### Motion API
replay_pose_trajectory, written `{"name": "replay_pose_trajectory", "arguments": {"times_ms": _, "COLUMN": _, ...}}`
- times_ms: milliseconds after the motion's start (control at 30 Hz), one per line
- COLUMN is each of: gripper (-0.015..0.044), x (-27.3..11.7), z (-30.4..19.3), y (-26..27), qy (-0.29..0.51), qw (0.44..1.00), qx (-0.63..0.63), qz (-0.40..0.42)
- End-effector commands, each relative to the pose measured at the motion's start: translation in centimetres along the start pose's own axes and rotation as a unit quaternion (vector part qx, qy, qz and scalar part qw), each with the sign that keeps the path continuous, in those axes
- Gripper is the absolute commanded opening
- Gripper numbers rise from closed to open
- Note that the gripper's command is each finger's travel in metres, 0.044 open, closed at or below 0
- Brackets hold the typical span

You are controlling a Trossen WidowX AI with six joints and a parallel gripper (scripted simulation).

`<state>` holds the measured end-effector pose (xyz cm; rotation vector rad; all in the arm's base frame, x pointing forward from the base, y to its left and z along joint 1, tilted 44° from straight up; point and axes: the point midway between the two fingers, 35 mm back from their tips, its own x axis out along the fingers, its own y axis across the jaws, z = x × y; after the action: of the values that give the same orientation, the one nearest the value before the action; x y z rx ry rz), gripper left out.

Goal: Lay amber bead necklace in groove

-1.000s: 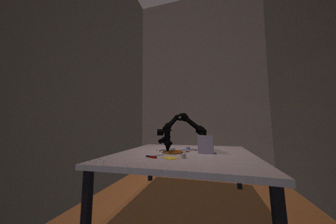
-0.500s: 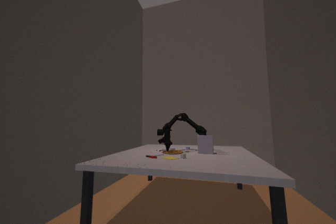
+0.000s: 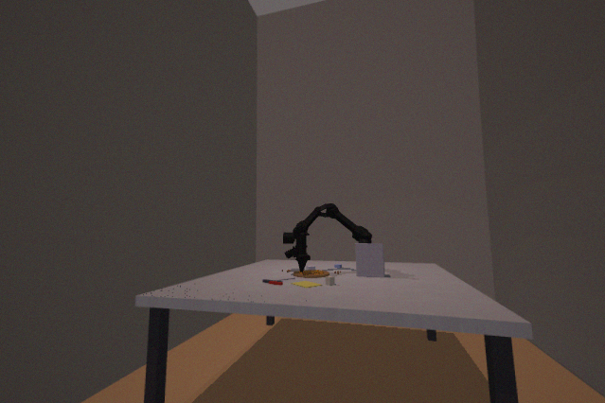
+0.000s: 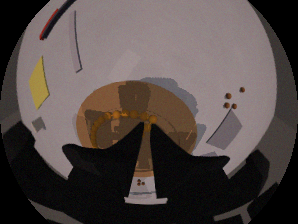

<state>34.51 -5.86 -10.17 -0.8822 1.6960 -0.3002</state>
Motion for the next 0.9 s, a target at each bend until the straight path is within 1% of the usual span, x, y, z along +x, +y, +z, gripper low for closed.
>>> {"name": "replay_pose_trajectory", "arguments": {"times_ms": 0, "gripper": 0.0000, "x": 0.0, "z": 0.0, "y": 0.0, "qy": 0.000, "qw": 1.000, "qx": 0.000, "qz": 0.000}}
{"name": "replay_pose_trajectory", "arguments": {"times_ms": 533, "gripper": 0.0000, "x": -0.6, "z": -0.1, "y": 0.0, "qy": 0.002, "qw": 1.000, "qx": -0.003, "qz": -0.002}}
{"name": "replay_pose_trajectory", "arguments": {"times_ms": 867, "gripper": 0.0000, "x": -0.6, "z": 0.5, "y": -1.7, "qy": 0.002, "qw": 1.000, "qx": -0.003, "qz": -0.002}}
